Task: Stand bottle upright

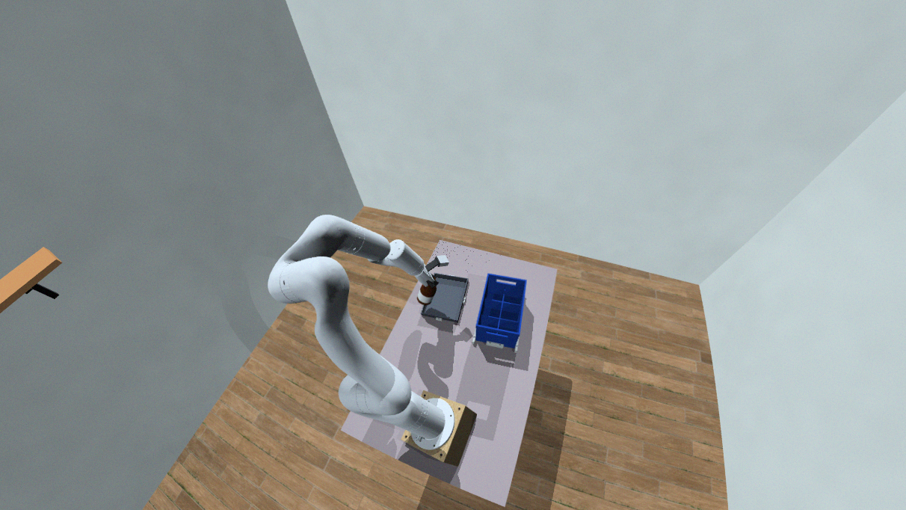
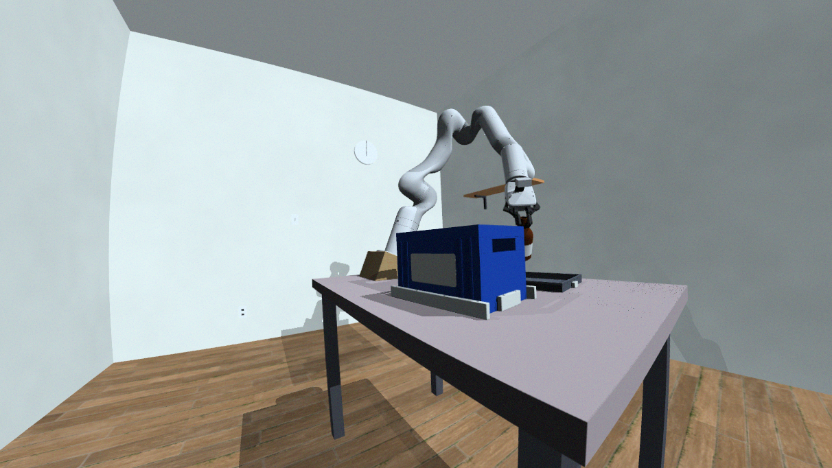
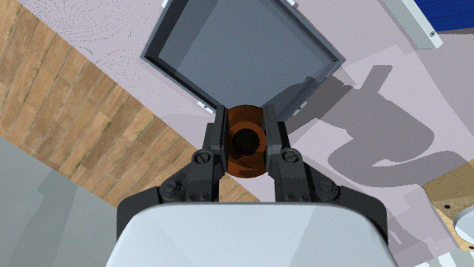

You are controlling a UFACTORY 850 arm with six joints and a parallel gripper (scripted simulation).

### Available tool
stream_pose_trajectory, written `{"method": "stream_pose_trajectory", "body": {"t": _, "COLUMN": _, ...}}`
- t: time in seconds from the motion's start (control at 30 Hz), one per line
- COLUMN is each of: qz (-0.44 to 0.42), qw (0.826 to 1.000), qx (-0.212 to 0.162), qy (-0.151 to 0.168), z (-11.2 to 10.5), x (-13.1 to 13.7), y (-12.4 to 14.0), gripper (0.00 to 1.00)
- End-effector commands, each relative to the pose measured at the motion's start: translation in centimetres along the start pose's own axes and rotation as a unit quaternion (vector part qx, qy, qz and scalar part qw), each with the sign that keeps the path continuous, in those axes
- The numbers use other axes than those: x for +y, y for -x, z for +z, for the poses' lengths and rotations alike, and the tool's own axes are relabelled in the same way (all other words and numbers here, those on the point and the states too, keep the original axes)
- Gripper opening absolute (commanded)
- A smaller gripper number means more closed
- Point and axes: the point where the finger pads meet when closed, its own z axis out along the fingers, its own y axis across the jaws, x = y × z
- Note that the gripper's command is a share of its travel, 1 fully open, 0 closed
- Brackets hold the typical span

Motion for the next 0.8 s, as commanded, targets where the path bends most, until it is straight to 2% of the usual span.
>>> {"method": "stream_pose_trajectory", "body": {"t": 0.0, "qz": 0.001, "qw": 1.0, "qx": 0.012, "qy": 0.005, "z": -0.05, "x": 0.14, "y": -0.11, "gripper": 0.0}}
{"method": "stream_pose_trajectory", "body": {"t": 0.37, "qz": 0.001, "qw": 0.999, "qx": 0.046, "qy": 0.009, "z": -0.1, "x": 0.33, "y": -0.24, "gripper": 0.0}}
{"method": "stream_pose_trajectory", "body": {"t": 0.77, "qz": 0.0, "qw": 0.997, "qx": 0.075, "qy": -0.003, "z": -0.22, "x": -0.24, "y": -0.01, "gripper": 0.0}}
